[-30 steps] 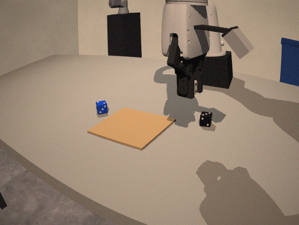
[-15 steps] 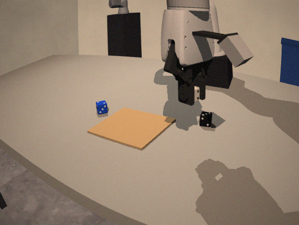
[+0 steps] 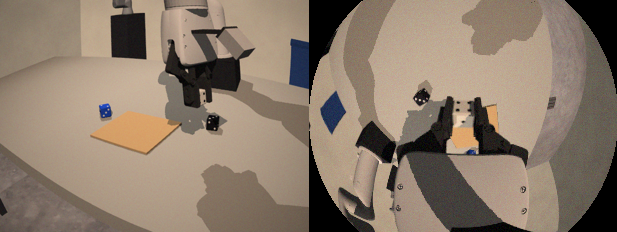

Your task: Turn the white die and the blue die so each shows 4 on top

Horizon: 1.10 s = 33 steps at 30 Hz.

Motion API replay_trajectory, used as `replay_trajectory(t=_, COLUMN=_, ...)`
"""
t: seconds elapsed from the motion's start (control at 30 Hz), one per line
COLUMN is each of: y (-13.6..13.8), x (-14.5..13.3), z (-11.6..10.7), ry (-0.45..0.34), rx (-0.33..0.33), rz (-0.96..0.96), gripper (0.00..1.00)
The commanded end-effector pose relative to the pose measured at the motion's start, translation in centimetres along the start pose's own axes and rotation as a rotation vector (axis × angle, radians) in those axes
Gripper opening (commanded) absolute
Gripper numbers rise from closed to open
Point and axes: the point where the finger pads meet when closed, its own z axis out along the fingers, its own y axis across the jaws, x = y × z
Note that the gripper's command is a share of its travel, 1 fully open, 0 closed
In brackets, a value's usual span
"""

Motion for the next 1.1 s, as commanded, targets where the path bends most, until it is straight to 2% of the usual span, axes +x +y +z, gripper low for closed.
replay_trajectory(t=0.0, y=0.05, x=0.29, z=-0.16, ry=0.106, rx=0.01, rz=-0.008, gripper=0.21)
replay_trajectory(t=0.17, y=0.08, x=-0.06, z=-0.1, ry=0.24, rx=0.012, rz=-0.006, gripper=0.21)
replay_trajectory(t=0.43, y=0.01, x=-0.28, z=0.01, ry=0.357, rx=0.014, rz=-0.004, gripper=0.21)
replay_trajectory(t=0.53, y=0.01, x=-0.29, z=0.0, ry=0.372, rx=0.014, rz=-0.004, gripper=0.21)
replay_trajectory(t=0.6, y=0.03, x=-0.31, z=0.0, ry=0.434, rx=0.011, rz=-0.004, gripper=0.21)
replay_trajectory(t=0.67, y=0.01, x=-0.32, z=0.01, ry=0.451, rx=0.012, rz=-0.004, gripper=0.21)
replay_trajectory(t=0.93, y=-0.02, x=-0.46, z=0.05, ry=0.635, rx=0.012, rz=-0.002, gripper=0.21)
replay_trajectory(t=0.97, y=-0.02, x=-0.47, z=0.05, ry=0.639, rx=0.012, rz=-0.002, gripper=0.21)
replay_trajectory(t=1.0, y=0.05, x=-0.49, z=0.01, ry=0.684, rx=0.008, rz=-0.002, gripper=0.21)
replay_trajectory(t=1.07, y=0.05, x=-0.49, z=0.01, ry=0.684, rx=0.008, rz=-0.002, gripper=0.21)
